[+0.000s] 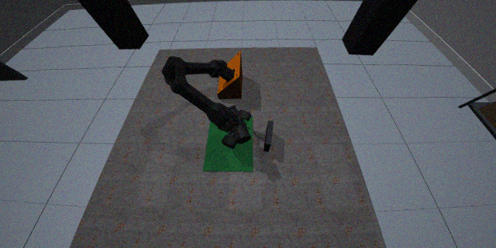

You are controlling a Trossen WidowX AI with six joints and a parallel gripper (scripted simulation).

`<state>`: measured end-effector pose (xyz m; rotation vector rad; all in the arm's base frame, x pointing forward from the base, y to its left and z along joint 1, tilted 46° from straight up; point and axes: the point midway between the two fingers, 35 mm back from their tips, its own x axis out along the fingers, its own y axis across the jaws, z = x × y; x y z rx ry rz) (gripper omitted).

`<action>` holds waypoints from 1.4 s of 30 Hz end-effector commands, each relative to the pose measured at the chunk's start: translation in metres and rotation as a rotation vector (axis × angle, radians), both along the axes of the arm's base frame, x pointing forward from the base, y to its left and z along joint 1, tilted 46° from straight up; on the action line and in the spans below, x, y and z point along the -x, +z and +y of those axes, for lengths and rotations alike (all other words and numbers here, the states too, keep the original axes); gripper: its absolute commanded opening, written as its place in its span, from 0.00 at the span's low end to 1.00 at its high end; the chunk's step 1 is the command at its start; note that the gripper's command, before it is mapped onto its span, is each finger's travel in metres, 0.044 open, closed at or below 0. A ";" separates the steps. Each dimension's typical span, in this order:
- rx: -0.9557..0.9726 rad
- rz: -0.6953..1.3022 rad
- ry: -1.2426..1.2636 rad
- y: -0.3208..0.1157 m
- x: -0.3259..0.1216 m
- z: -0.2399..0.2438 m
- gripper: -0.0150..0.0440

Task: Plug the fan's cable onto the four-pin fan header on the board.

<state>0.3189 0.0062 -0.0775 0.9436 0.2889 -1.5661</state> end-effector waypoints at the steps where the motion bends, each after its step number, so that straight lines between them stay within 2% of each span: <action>1: 0.004 0.000 0.004 0.000 -0.001 -0.001 0.25; 42: 0.005 0.004 0.008 -0.004 0.003 -0.005 0.25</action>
